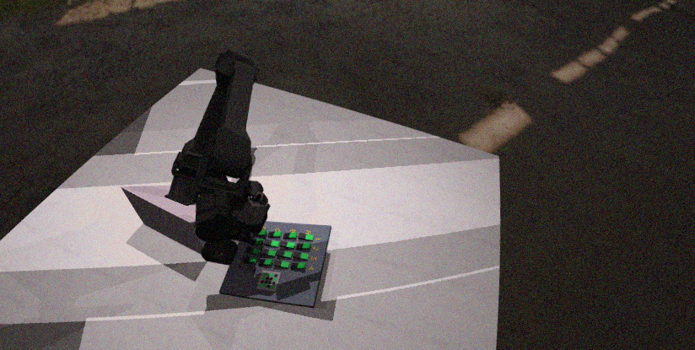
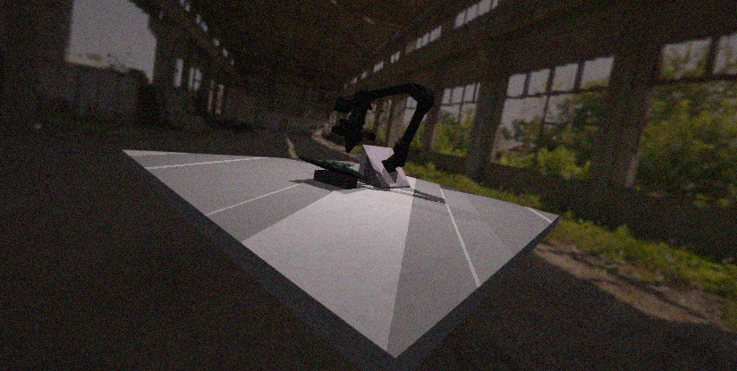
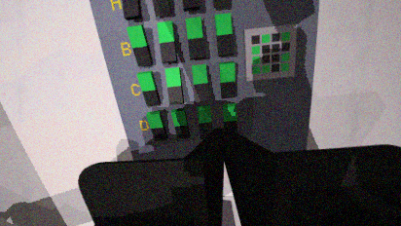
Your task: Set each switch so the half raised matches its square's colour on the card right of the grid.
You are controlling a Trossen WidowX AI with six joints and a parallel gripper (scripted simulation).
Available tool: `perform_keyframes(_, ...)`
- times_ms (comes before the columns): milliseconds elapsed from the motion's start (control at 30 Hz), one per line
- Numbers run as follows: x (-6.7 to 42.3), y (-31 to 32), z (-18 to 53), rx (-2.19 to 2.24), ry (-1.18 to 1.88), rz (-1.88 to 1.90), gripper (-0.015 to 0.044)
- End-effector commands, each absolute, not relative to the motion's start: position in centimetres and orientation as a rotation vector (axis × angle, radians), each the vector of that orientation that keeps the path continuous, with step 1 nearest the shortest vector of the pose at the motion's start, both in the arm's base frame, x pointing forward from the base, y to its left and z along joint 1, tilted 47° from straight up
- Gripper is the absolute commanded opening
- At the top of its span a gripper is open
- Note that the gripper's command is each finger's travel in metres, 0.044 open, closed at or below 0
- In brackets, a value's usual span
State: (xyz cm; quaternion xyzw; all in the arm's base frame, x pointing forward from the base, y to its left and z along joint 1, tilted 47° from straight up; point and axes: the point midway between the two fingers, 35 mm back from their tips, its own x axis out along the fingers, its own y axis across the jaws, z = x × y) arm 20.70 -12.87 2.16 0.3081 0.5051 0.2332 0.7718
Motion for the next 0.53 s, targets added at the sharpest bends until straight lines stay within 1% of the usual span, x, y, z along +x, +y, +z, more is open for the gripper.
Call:
perform_keyframes(0, 23.61, -12.45, 5.10, 0.649, 1.080, 0.513, 0.0000)
perform_keyframes(500, 24.07, -12.29, 5.59, 0.650, 1.079, 0.515, 0.0000)
